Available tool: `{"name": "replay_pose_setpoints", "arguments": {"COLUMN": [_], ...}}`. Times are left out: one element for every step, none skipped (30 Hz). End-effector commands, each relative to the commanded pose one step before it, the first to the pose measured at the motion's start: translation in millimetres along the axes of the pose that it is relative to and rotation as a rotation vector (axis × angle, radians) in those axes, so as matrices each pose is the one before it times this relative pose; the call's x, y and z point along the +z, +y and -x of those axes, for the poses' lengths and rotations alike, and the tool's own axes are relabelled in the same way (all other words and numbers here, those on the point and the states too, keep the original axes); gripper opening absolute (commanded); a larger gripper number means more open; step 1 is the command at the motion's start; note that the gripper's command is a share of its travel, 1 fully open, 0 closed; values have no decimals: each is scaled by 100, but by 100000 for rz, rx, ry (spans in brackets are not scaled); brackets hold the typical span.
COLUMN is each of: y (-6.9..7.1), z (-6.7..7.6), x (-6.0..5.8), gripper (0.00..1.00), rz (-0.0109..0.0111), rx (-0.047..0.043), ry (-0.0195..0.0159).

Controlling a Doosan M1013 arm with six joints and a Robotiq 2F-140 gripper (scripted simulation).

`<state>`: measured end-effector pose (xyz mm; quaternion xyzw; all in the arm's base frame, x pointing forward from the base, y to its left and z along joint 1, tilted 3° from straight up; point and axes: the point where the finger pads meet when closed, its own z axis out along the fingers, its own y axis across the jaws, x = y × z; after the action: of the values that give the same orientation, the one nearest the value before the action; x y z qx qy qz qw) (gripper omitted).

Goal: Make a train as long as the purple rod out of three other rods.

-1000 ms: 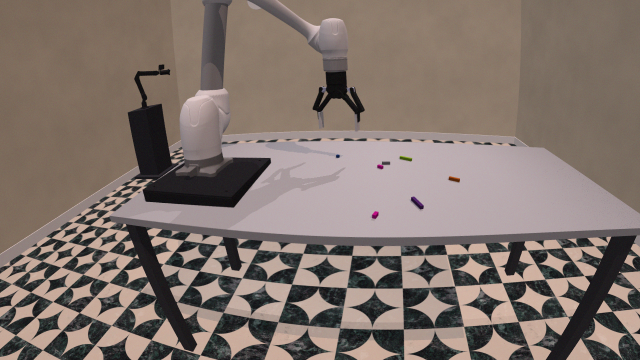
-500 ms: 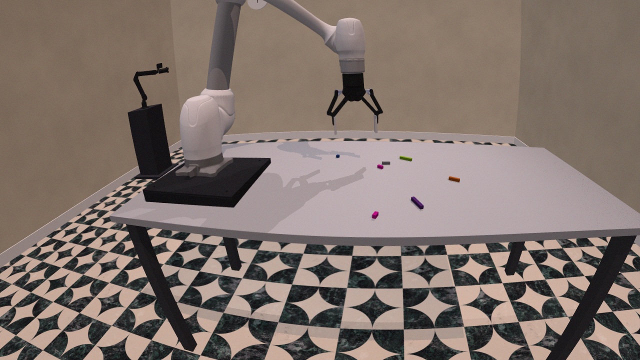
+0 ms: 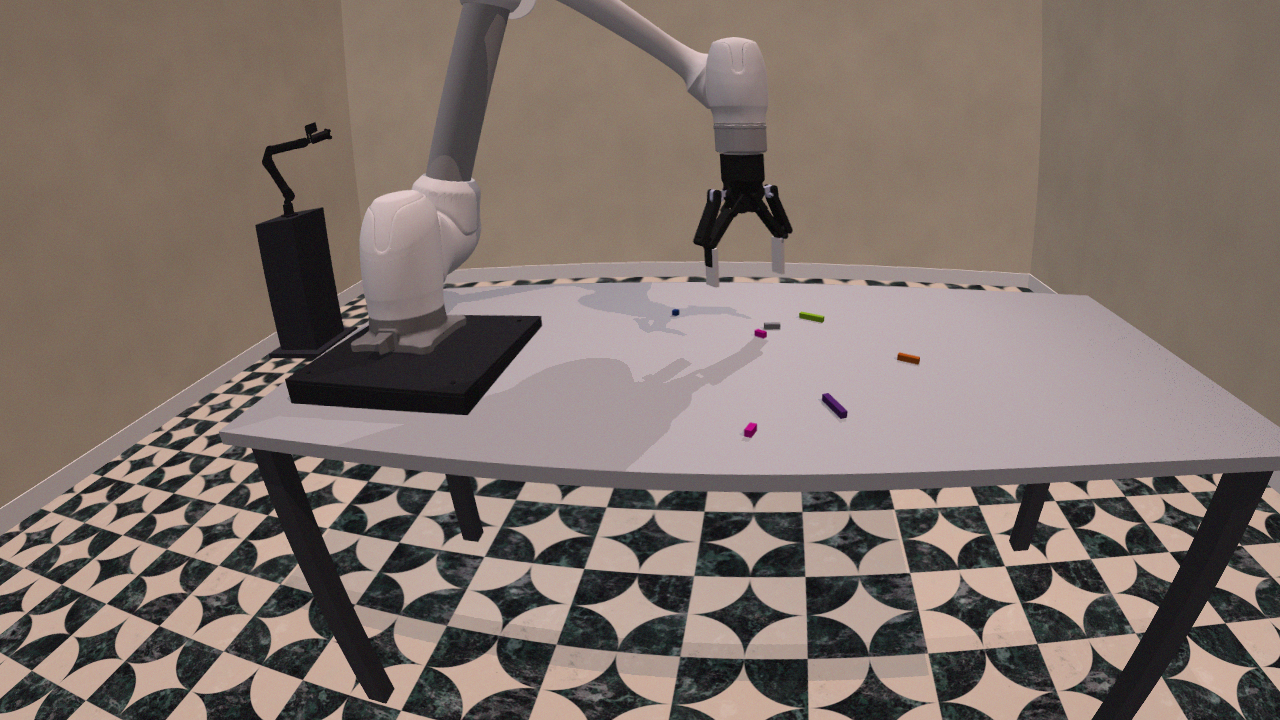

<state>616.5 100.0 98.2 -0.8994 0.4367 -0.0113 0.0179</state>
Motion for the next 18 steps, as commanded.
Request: {"name": "replay_pose_setpoints", "arguments": {"y": [-463, 18, 25, 0, 0, 21, 12, 4, 1, 0, 0, 0, 0, 0, 0, 0, 0, 0], "z": [-2476, -488, -341, 0, 0, -210, -104, -34, -4, 0, 0, 0, 0, 0, 0, 0, 0, 0], "x": [423, 78, 55, 0, 0, 34, 17, 6, 1, 0, 0, 0, 0, 0, 0, 0, 0, 0], "gripper": [100, 100, 100, 100, 100, 100, 100, 100, 100, 23, 23, 23, 23, 23, 23, 23, 23, 23], "rz": [-775, -3, -2, 0, 0, -1, -1, 0, 0, 0, 0, 0, 0, 0, 0, 0, 0, 0], "rx": [-16652, -3006, -2103, 0, 0, -1296, -644, -209, -27, 0, 0, 0, 0, 0, 0, 0, 0, 0], "ry": [-1666, 1, 0, 0, 0, 0, 0, 0, 0, 0, 0, 0, 0, 0, 0, 0, 0, 0]}}
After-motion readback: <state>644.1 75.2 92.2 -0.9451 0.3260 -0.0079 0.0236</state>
